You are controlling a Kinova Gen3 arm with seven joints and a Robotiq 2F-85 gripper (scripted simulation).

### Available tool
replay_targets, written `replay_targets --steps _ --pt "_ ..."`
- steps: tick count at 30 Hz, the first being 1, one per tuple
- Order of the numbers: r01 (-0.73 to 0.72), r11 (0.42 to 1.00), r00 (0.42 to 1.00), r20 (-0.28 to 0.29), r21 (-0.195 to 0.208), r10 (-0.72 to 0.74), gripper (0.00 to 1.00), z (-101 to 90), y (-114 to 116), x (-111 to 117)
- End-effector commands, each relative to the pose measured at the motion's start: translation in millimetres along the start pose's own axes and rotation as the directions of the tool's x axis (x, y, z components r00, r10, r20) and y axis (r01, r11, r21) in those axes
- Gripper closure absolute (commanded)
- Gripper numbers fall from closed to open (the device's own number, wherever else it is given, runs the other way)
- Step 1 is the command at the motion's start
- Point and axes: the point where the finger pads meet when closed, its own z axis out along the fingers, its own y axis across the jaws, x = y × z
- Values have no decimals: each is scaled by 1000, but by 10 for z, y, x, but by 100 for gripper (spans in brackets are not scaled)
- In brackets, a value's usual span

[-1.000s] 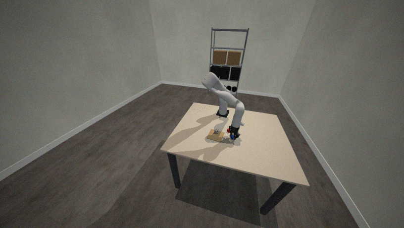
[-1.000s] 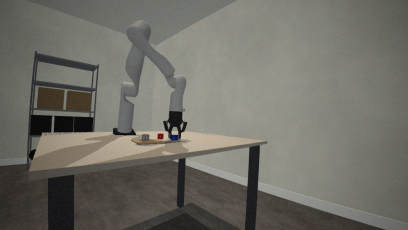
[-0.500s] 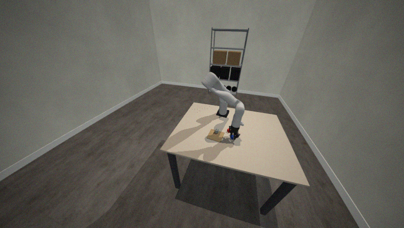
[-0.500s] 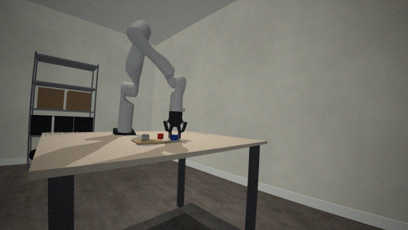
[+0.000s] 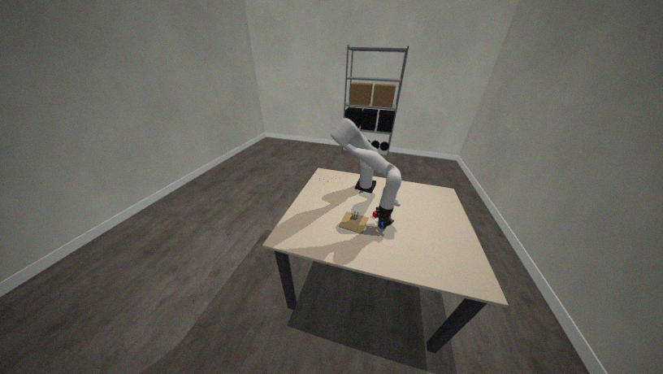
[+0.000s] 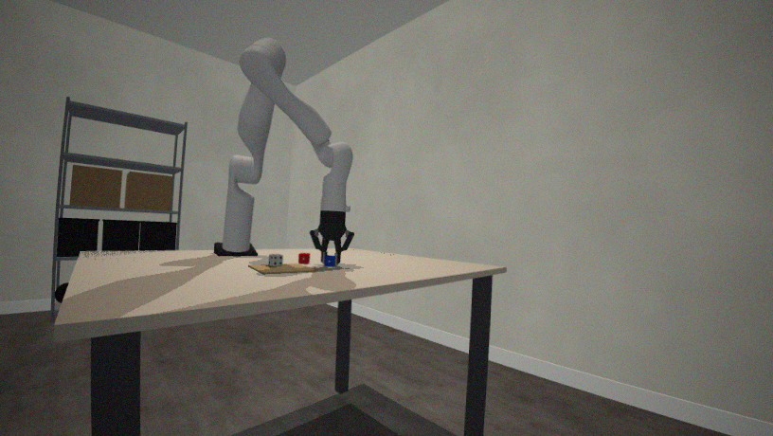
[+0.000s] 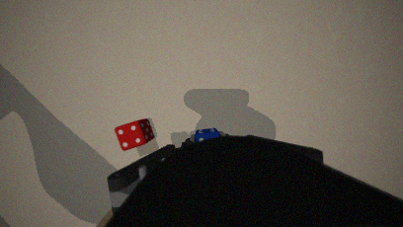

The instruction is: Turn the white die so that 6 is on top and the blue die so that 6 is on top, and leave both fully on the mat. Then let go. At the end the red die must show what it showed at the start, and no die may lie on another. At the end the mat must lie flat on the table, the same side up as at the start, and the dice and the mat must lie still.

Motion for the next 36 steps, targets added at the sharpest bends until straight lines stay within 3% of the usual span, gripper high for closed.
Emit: replay_targets --steps 1,28,36 --pt "1 1000 1000 -3 -2 -1 74 9 -2 22" --pt "1 1000 1000 -3 -2 -1 74 -63 -2 21" --pt "1 1000 1000 -3 -2 -1 74 -369 -3 20"
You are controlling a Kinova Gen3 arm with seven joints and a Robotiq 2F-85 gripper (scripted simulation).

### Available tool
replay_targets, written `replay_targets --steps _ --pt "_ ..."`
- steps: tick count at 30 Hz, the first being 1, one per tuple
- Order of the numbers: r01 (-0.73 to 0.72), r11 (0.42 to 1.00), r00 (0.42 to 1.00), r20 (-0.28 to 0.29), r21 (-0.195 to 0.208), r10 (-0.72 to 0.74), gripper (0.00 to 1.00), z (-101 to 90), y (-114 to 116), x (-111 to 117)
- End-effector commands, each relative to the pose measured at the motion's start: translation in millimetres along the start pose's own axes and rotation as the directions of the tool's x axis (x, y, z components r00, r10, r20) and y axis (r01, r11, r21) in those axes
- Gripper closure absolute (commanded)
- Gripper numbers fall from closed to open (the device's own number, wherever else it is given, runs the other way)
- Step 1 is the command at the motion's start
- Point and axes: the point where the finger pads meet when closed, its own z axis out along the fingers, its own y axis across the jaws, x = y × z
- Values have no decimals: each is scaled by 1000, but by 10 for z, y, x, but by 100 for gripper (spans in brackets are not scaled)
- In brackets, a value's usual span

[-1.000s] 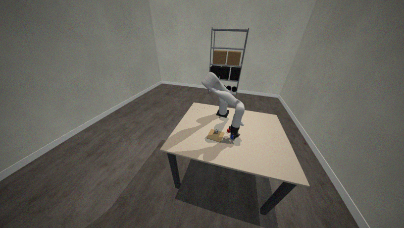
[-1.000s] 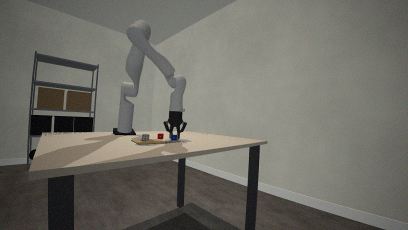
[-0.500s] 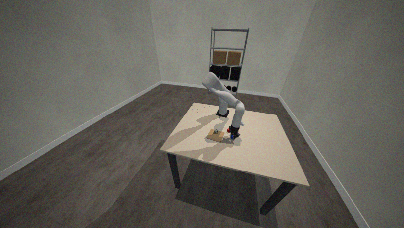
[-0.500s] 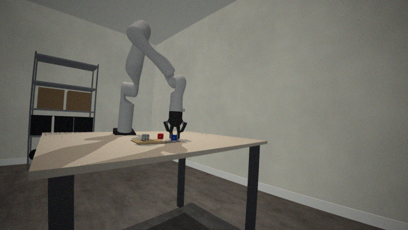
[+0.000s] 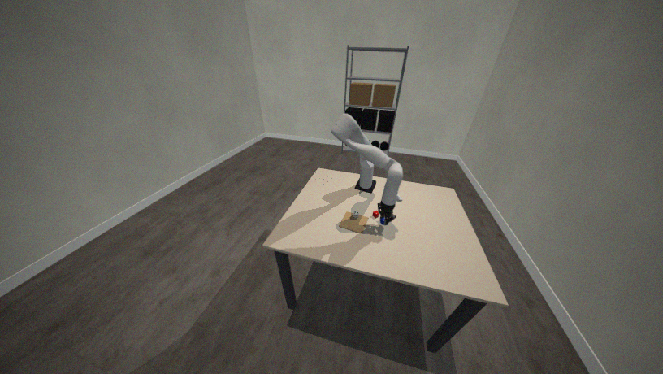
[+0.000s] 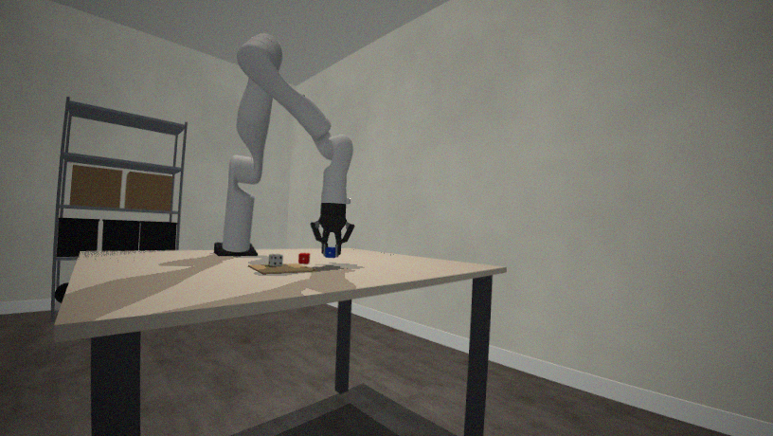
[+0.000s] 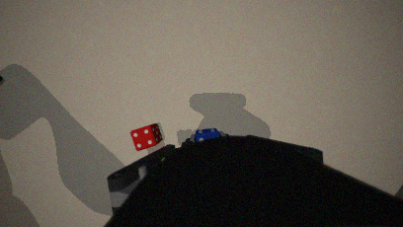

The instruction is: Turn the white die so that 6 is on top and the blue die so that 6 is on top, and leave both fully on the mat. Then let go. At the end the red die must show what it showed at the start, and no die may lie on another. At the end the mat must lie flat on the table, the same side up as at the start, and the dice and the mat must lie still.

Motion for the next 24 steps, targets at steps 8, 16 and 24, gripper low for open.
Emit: replay_targets --steps 8,16,24 --pt "-6 1000 1000 17 -7 6 74 -480 17 -72" --pt "-6 1000 1000 17 -7 6 74 -712 16 -68" --pt "-6 1000 1000 17 -7 6 74 -751 15 -67"
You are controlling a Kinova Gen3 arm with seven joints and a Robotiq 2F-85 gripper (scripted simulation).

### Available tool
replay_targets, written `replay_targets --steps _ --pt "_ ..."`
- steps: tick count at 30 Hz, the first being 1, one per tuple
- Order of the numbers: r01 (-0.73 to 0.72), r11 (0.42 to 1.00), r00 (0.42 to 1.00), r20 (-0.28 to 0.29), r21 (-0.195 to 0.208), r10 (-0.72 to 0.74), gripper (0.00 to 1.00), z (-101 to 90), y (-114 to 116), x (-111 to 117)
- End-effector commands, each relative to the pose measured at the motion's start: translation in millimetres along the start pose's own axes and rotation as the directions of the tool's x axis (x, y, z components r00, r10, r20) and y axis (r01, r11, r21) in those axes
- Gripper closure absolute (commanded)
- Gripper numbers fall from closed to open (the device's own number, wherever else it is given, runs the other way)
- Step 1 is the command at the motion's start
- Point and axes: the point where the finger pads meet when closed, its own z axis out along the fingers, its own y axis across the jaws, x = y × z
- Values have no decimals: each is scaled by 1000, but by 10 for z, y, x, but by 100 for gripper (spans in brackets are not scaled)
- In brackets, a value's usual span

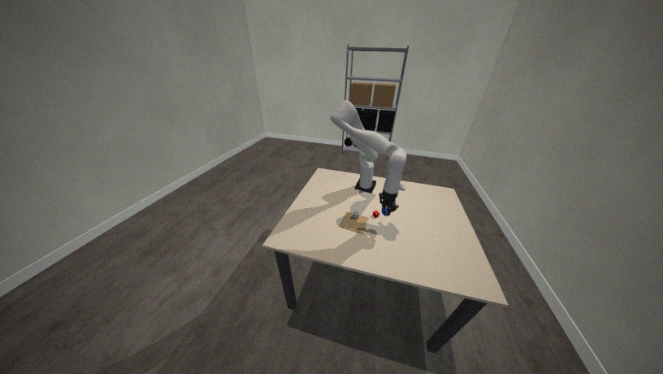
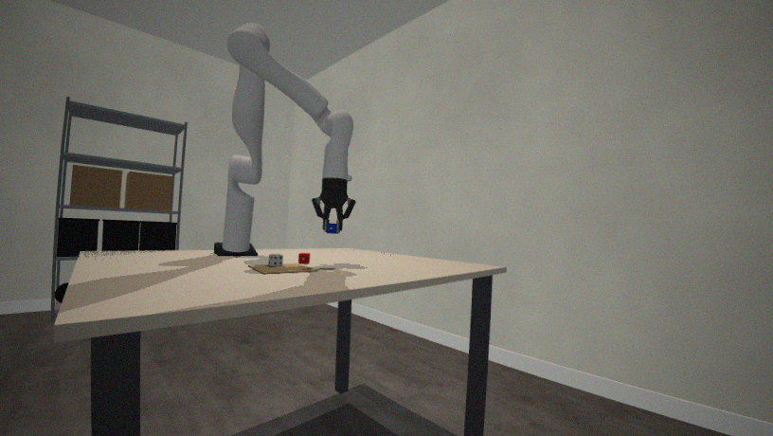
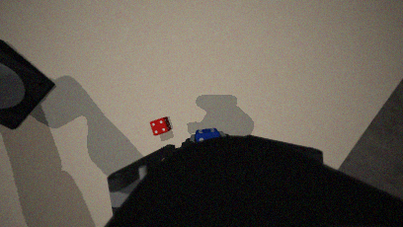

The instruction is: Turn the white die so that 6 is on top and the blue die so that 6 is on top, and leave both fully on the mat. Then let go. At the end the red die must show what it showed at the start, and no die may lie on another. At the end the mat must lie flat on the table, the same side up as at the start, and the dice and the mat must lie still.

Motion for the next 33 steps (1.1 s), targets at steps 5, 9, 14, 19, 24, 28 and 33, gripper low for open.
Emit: replay_targets --steps 5,9,14,19,24,28,33 --pt "-3 1000 1000 6 0 3 74 -24 2 -30" --pt "-6 1000 1000 6 0 6 74 -23 2 -30" --pt "-52 999 999 6 1 52 74 -13 4 -25" --pt "-115 993 993 5 3 115 74 0 7 -19" --pt "-271 963 963 6 4 271 74 29 17 -7" --pt "-418 908 908 6 4 418 74 55 29 0" --pt "-586 810 810 6 2 586 74 82 49 4"
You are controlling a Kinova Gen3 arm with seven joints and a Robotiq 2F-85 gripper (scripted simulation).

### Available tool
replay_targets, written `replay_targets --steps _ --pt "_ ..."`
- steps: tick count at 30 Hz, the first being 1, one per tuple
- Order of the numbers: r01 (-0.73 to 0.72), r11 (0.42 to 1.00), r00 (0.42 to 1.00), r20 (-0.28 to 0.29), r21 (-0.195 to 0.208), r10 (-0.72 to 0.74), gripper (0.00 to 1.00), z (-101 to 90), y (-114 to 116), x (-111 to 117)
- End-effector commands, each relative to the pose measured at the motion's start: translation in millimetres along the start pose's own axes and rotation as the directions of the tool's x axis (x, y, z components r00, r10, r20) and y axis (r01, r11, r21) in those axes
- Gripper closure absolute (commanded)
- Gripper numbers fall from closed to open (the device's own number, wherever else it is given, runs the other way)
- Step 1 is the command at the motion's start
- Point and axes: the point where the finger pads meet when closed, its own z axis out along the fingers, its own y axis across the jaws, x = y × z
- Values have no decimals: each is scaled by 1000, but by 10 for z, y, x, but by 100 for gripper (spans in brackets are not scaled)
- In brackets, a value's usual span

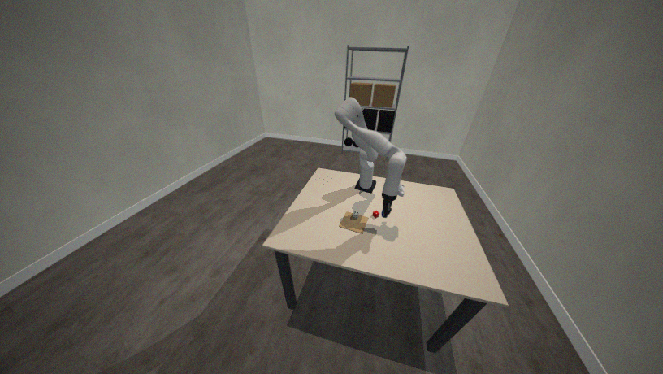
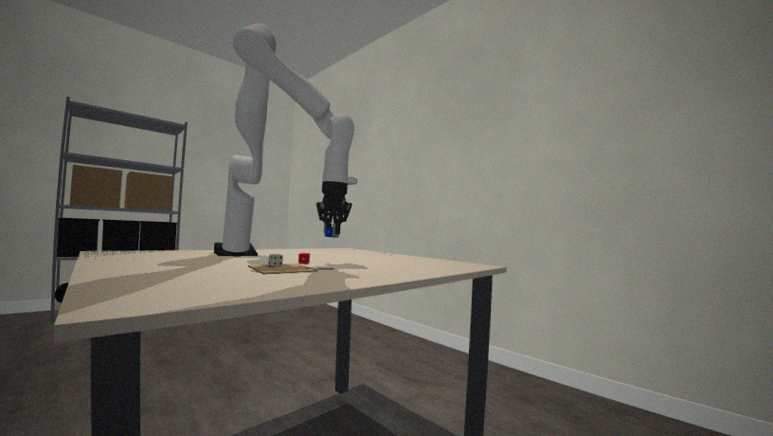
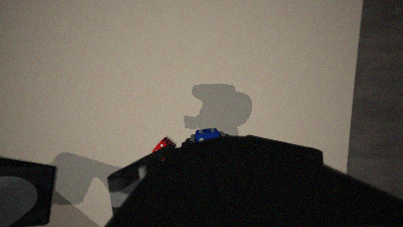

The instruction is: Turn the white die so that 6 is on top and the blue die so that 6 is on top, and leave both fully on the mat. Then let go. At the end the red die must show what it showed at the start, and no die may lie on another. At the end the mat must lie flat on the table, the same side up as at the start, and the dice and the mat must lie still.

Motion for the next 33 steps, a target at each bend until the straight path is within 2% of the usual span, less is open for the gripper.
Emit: replay_targets --steps 1,3,8,13,25,33 --pt "-107 994 994 -6 -11 107 74 -22 29 65" --pt "-107 994 994 -6 -11 107 74 -22 29 65" --pt "-241 970 971 -9 -13 241 74 -8 45 73" --pt "-300 954 954 -11 -14 300 74 -3 53 76" --pt "-307 952 952 -18 -13 307 74 0 54 76" --pt "-307 952 949 -81 -10 305 74 9 50 77"
